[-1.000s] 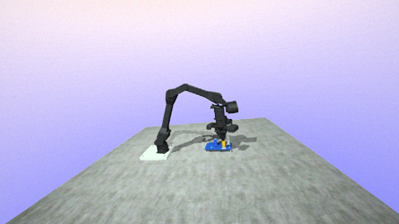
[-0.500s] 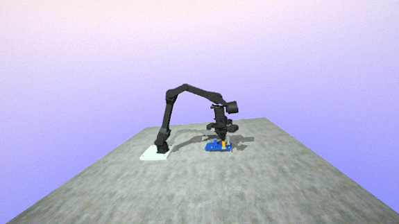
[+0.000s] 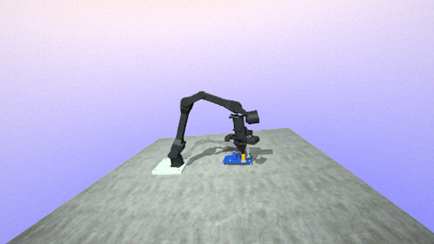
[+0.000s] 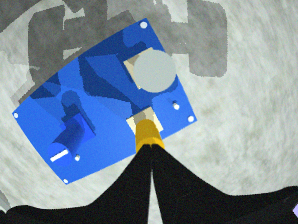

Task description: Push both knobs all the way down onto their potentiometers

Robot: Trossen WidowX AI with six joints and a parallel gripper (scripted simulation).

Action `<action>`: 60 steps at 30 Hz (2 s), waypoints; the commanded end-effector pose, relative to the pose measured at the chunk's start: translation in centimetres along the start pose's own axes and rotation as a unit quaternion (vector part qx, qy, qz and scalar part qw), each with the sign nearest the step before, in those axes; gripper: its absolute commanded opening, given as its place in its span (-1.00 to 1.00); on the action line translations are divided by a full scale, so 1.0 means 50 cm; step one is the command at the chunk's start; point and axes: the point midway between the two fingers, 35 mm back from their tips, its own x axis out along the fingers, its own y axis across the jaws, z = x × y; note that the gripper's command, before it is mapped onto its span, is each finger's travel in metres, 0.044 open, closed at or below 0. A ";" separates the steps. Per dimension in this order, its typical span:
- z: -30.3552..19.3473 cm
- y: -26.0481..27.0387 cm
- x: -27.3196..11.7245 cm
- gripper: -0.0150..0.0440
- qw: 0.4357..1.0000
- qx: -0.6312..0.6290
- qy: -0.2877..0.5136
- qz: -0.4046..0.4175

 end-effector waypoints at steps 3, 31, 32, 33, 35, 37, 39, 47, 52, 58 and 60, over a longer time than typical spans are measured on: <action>0.002 -0.004 0.051 -0.49 1.000 -0.002 0.009 0.011; 0.002 -0.004 0.054 -0.49 1.000 -0.002 0.009 0.011; 0.002 -0.004 0.054 -0.49 1.000 -0.002 0.009 0.011; 0.002 -0.004 0.054 -0.49 1.000 -0.002 0.009 0.011; 0.002 -0.004 0.054 -0.49 1.000 -0.002 0.009 0.011; 0.002 -0.004 0.055 -0.49 1.000 -0.002 0.009 0.011; 0.002 -0.004 0.055 -0.49 1.000 -0.002 0.009 0.011; 0.002 -0.004 0.055 -0.49 1.000 -0.002 0.009 0.011; 0.002 -0.004 0.056 -0.49 1.000 -0.002 0.009 0.011; 0.003 -0.005 0.042 -0.49 1.000 -0.002 0.009 0.011; 0.004 -0.006 0.036 -0.49 1.000 -0.002 0.009 0.011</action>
